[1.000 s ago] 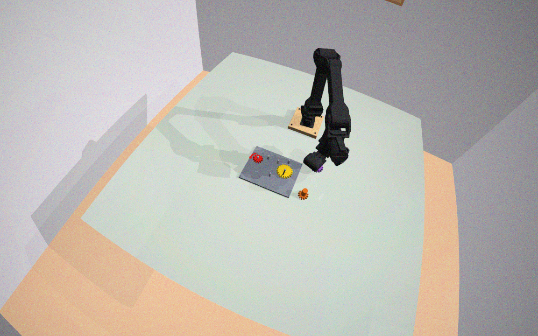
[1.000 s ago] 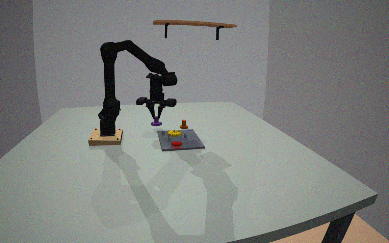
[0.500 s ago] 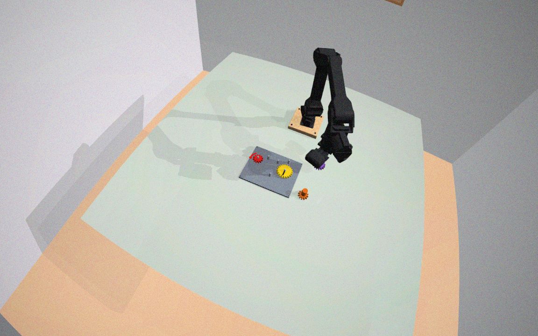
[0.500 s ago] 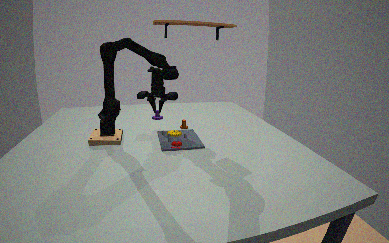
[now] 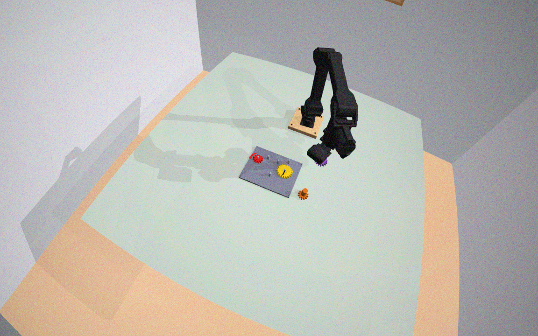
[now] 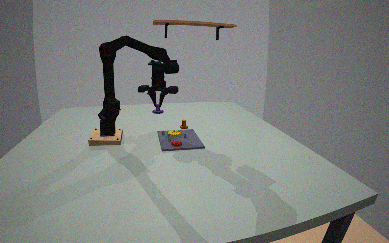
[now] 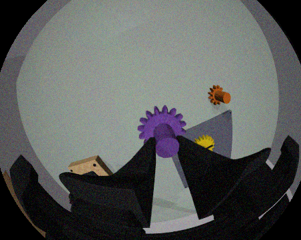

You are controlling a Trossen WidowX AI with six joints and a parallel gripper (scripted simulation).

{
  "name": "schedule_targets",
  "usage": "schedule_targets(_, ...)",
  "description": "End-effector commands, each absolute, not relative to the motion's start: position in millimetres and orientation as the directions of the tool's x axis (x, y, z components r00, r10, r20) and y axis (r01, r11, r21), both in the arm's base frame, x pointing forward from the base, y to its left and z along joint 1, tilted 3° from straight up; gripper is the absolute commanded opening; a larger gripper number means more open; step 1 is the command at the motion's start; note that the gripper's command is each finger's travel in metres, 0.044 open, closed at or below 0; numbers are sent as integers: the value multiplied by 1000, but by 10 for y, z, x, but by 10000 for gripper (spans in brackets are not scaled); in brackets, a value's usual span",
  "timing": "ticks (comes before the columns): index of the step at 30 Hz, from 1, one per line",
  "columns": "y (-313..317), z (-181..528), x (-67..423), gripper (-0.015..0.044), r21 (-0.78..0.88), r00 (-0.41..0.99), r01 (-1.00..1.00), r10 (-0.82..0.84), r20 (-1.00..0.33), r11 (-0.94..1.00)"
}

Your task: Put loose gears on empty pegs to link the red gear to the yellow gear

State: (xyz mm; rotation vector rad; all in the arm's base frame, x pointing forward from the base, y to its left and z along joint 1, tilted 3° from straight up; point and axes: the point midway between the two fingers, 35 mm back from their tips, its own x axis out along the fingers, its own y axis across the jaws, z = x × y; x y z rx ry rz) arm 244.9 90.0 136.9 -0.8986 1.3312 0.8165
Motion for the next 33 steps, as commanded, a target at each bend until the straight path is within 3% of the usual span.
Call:
schedule_targets(1,899,1472,2455,0,-80,83,-893,-13,-996,444)
schedule_targets(33,843,1997,2365,0,-78,81,-892,-12,-997,444)
